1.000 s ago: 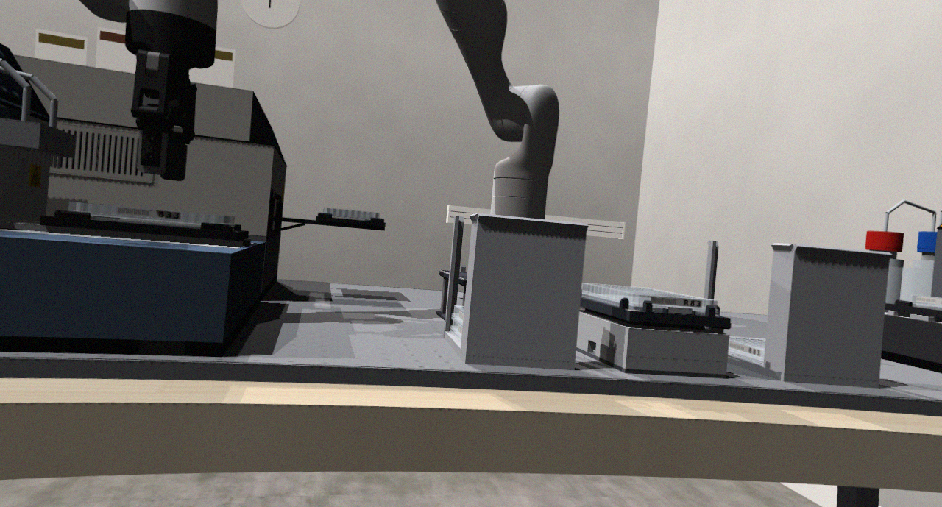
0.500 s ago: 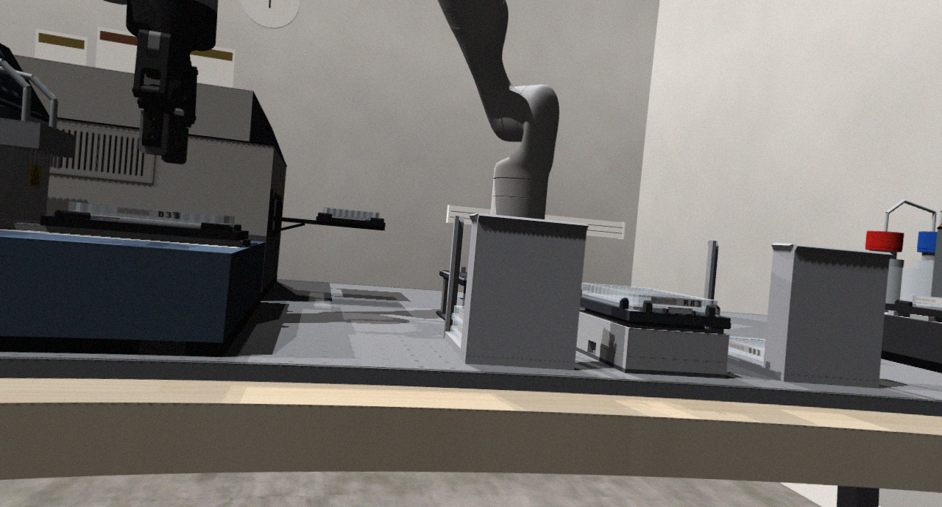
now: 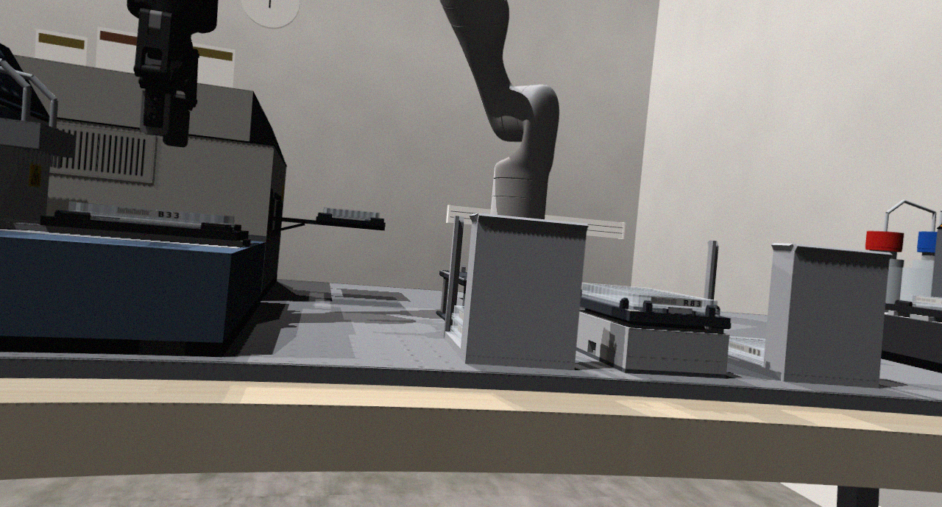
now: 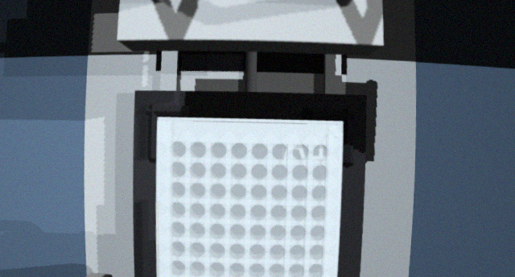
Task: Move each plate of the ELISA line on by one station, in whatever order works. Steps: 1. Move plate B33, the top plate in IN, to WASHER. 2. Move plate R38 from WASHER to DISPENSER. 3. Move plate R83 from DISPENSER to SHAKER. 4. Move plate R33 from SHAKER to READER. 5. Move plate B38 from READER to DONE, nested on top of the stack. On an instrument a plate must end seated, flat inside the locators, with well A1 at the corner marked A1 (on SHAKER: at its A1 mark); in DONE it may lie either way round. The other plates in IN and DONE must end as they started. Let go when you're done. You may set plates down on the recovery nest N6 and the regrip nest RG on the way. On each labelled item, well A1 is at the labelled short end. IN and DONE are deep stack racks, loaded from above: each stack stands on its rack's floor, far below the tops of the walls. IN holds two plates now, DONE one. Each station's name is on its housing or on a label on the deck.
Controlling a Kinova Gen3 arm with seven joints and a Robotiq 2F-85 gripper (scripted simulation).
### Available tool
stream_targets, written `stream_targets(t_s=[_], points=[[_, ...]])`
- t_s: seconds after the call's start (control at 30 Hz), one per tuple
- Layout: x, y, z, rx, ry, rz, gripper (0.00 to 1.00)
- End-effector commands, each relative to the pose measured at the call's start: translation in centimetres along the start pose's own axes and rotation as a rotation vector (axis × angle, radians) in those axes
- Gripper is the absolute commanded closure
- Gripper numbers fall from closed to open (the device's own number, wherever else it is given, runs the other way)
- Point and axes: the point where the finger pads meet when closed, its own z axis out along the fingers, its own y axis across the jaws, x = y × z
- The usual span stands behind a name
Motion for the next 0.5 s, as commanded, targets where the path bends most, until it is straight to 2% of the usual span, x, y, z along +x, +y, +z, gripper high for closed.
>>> stream_targets(t_s=[0.0,0.47], points=[[0.1,0.0,-0.6,0.002,0.002,0.000,0.00],[0.0,0.0,-2.2,0.002,0.002,0.000,0.00]])
